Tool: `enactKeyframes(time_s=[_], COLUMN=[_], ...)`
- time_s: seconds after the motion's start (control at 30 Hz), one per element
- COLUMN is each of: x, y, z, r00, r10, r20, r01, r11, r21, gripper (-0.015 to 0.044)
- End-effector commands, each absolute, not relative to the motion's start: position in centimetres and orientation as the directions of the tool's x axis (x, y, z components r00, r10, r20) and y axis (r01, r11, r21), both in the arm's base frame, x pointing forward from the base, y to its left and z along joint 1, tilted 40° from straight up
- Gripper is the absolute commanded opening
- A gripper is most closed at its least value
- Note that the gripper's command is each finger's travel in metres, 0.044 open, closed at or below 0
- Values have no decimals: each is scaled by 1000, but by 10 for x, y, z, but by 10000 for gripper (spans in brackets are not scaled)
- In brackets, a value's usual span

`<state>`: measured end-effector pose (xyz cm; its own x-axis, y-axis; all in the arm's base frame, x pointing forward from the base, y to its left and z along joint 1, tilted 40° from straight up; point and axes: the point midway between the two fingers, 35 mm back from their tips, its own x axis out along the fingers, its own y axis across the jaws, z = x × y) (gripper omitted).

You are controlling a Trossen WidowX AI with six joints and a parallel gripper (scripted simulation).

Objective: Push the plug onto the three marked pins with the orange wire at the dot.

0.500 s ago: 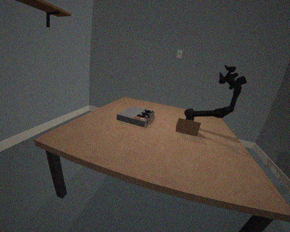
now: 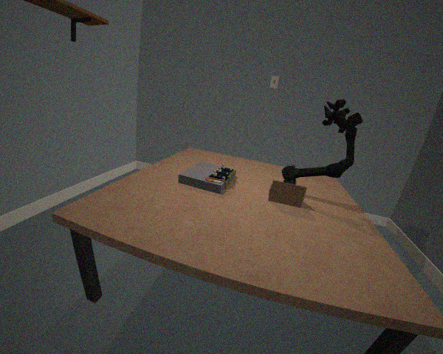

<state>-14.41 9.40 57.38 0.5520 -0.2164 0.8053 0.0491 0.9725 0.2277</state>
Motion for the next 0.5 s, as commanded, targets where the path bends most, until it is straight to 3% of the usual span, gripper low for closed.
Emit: enactKeyframes(time_s=[0.0, 0.47], x=[-97, 51], y=[61, -8], z=[584, 571], r00=[618, 795], r10=[-234, -209], r20=[751, 570], r01=[69, 84], r11=[967, 968], r21=[244, 238], gripper=[115, 115])
